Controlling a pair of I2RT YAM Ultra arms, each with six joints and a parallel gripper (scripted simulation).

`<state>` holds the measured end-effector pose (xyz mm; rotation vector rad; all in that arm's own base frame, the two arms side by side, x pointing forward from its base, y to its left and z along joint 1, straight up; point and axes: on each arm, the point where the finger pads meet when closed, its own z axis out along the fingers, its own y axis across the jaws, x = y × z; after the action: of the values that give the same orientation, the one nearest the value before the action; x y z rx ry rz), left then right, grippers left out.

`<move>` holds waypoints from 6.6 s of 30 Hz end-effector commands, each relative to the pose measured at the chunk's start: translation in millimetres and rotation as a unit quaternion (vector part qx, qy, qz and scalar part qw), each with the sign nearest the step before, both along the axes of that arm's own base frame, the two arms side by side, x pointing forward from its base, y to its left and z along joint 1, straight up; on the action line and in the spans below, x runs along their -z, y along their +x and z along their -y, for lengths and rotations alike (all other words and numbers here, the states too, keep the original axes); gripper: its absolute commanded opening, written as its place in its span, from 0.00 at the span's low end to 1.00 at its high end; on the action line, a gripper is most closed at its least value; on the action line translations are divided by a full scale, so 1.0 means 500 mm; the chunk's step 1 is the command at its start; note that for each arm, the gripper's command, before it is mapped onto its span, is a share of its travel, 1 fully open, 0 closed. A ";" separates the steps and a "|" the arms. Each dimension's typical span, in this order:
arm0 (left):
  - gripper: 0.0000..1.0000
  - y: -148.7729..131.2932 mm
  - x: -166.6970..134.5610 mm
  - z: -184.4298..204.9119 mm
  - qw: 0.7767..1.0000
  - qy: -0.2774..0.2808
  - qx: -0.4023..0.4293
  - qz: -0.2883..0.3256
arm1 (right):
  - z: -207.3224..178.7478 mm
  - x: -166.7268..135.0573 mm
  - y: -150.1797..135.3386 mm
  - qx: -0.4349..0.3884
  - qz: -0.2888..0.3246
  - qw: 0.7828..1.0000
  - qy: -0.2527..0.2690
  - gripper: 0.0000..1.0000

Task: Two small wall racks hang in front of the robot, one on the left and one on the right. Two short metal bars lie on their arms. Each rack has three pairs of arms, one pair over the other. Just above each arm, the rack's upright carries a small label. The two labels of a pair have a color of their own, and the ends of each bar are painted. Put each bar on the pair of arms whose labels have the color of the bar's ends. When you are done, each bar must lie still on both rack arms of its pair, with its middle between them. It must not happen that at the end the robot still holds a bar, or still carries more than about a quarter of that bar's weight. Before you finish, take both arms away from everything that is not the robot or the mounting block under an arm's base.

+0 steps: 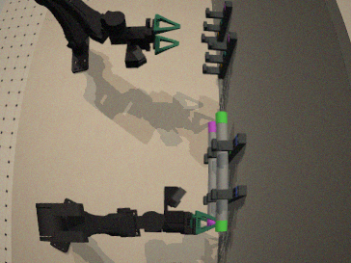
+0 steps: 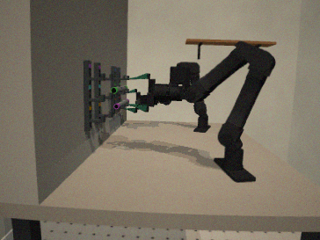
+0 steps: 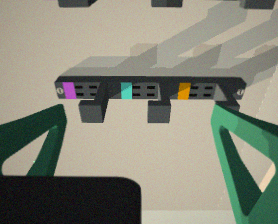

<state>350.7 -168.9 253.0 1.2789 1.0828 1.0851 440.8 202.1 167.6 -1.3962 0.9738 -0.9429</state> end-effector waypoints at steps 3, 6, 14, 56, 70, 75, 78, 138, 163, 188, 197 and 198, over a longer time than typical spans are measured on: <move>1.00 -0.003 0.009 0.004 1.000 0.001 0.001 -0.002 | 0.005 -0.041 0.009 0.002 0.021 1.000 0.012 1.00; 1.00 -0.003 0.009 0.004 1.000 0.001 0.001 -0.002 | 0.006 -0.041 0.009 0.002 0.021 1.000 0.012 1.00; 1.00 -0.003 0.009 0.004 1.000 0.001 0.001 -0.002 | 0.007 -0.040 0.007 0.002 0.021 1.000 0.012 1.00; 1.00 -0.003 0.009 0.004 1.000 0.001 0.001 -0.002 | 0.010 -0.034 -0.003 0.002 0.021 1.000 0.012 0.00; 1.00 -0.003 0.009 0.004 1.000 0.001 0.001 -0.002 | 0.010 -0.034 -0.003 0.002 0.021 1.000 0.012 0.00; 1.00 -0.003 0.009 0.004 1.000 0.001 0.001 -0.002 | 0.010 -0.034 -0.003 0.002 0.021 1.000 0.012 0.00; 1.00 -0.003 0.009 0.004 1.000 0.001 0.001 -0.002 | 0.010 -0.034 -0.003 0.002 0.021 1.000 0.012 0.00; 1.00 -0.003 0.009 0.004 1.000 0.001 0.001 -0.002 | 0.011 -0.115 -0.004 0.002 0.023 1.000 0.011 0.00; 1.00 -0.003 0.009 0.004 1.000 0.001 0.001 -0.002 | -0.001 -0.134 0.008 0.003 0.021 1.000 0.010 0.00; 1.00 -0.003 0.009 0.004 1.000 0.001 0.001 -0.002 | -0.009 -0.129 0.006 0.003 0.021 1.000 0.010 0.00; 1.00 -0.003 0.009 0.004 1.000 0.001 0.001 -0.002 | -0.009 -0.127 0.001 0.002 0.021 1.000 0.010 0.00; 1.00 -0.003 0.009 0.004 1.000 0.001 0.001 -0.002 | -0.009 -0.127 -0.001 0.002 0.021 1.000 0.010 0.00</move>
<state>350.7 -168.9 253.0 1.2789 1.0828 1.0851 437.9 200.4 194.5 -1.4656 0.9910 -0.9519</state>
